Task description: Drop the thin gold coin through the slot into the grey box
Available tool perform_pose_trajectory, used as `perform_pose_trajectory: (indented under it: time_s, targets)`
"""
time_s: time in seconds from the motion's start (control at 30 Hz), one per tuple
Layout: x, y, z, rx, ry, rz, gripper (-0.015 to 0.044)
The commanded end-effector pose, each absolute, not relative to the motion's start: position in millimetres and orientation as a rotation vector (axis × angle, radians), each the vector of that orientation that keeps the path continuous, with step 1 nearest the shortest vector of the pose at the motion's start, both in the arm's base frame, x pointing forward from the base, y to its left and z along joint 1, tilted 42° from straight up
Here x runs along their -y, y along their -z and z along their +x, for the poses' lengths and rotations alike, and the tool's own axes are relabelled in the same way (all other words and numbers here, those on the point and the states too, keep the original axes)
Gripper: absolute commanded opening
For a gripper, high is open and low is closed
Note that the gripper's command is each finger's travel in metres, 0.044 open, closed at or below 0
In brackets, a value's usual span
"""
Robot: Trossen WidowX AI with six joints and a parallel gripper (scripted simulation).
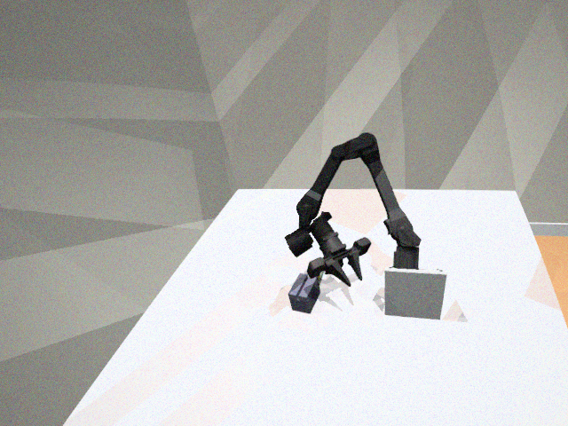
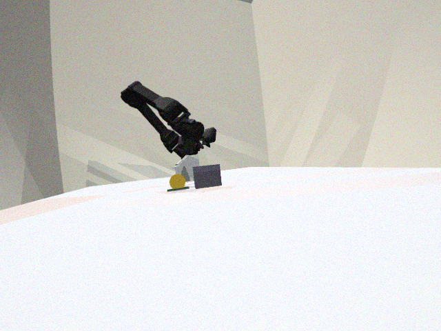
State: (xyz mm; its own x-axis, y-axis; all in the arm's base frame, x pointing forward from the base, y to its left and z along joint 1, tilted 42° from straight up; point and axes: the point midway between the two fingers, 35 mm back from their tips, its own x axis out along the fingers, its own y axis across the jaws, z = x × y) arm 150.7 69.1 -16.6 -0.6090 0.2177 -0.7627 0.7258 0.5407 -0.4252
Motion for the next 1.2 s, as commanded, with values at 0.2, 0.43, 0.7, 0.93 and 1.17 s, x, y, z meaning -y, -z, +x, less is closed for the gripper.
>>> perform_pose_trajectory:
  time_s: [0.2, 0.43, 0.7, 0.93, 1.17]
  targets:
    - [-5.5, -0.6, 225.4, -1.915, -0.017, -0.443, 0.0161]
    - [10.2, -14.6, 246.2, -1.85, -0.26, -0.837, 0.0161]
    - [27.6, -37.8, 270.4, -1.778, -0.496, -1.293, 0.0161]
    - [39.5, -59.0, 285.3, -1.733, -0.71, -1.659, 0.0161]
    - [41.9, -62.5, 286.7, -1.728, -0.747, -1.706, 0.0161]
